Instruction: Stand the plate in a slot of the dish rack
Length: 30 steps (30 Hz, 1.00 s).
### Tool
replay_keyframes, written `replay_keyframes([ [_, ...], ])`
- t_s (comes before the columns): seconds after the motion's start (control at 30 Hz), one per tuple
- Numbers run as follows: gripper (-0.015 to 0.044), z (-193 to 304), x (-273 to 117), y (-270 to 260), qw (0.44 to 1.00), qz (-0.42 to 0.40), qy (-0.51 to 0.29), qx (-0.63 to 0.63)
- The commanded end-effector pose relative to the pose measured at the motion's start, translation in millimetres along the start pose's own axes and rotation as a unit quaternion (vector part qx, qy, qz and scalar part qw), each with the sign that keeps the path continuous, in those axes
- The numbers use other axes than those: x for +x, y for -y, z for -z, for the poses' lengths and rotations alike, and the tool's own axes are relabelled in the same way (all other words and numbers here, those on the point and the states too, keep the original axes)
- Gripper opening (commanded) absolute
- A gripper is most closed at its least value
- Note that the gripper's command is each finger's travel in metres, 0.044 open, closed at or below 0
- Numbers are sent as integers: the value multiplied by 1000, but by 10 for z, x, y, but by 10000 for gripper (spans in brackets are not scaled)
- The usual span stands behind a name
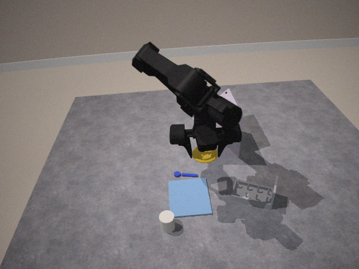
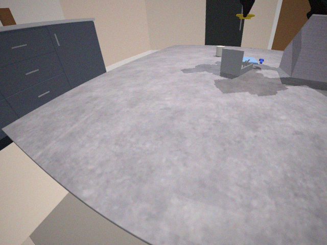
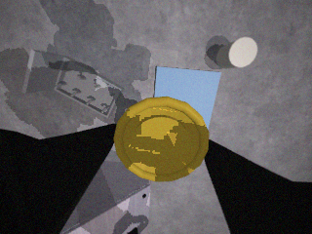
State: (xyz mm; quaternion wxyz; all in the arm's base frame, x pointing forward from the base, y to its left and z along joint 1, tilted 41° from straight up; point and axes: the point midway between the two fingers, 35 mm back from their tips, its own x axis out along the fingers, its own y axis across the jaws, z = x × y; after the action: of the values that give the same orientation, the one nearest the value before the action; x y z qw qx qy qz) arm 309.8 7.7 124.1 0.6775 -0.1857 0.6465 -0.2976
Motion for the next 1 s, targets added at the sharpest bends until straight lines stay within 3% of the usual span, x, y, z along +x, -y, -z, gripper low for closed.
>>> replay_keyframes([
  [0.0, 0, 74, 15, -237, 999, 0, -5, 49],
  [0.23, 0, 236, 22, -610, 986, 1, -5, 165],
  [0.4, 0, 254, 23, -645, 984, 1, -5, 176],
  [0.97, 0, 337, 501, -758, 989, -111, -95, 39],
])
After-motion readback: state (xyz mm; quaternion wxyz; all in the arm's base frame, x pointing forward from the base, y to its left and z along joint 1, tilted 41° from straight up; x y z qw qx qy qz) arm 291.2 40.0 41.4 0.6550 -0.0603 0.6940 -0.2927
